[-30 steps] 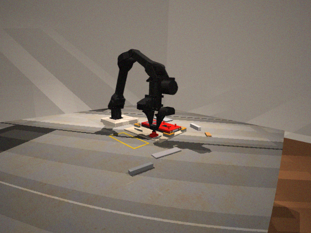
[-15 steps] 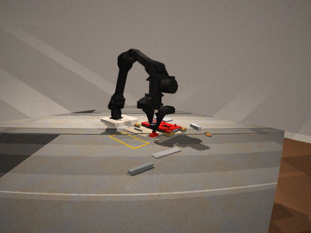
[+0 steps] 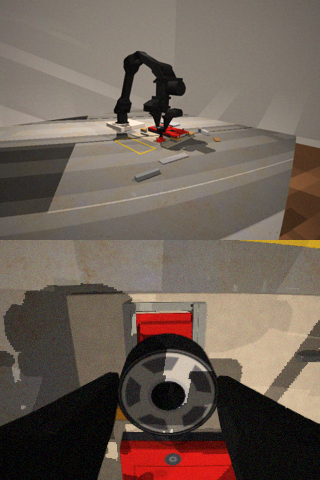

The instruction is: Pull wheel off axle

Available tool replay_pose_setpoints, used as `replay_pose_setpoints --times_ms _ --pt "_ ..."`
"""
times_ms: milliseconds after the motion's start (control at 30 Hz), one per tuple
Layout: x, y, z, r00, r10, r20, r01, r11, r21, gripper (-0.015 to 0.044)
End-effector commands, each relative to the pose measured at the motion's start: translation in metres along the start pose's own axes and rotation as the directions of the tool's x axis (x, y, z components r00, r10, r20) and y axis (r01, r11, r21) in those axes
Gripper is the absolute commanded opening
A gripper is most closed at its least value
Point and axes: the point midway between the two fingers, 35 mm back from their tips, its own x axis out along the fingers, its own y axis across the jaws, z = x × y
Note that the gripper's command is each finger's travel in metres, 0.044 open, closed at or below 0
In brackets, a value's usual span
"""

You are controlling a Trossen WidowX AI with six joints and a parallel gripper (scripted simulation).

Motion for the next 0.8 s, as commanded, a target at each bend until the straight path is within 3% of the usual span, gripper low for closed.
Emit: replay_pose_setpoints --times_ms 0,767 --pt "-0.0030 0.0004 -0.0003 1.000 0.005 -0.002 -0.005 1.000 -0.004 0.0000" --pt "-0.0106 0.0002 -0.0003 1.000 0.005 -0.003 -0.005 1.000 -0.005 0.0000"
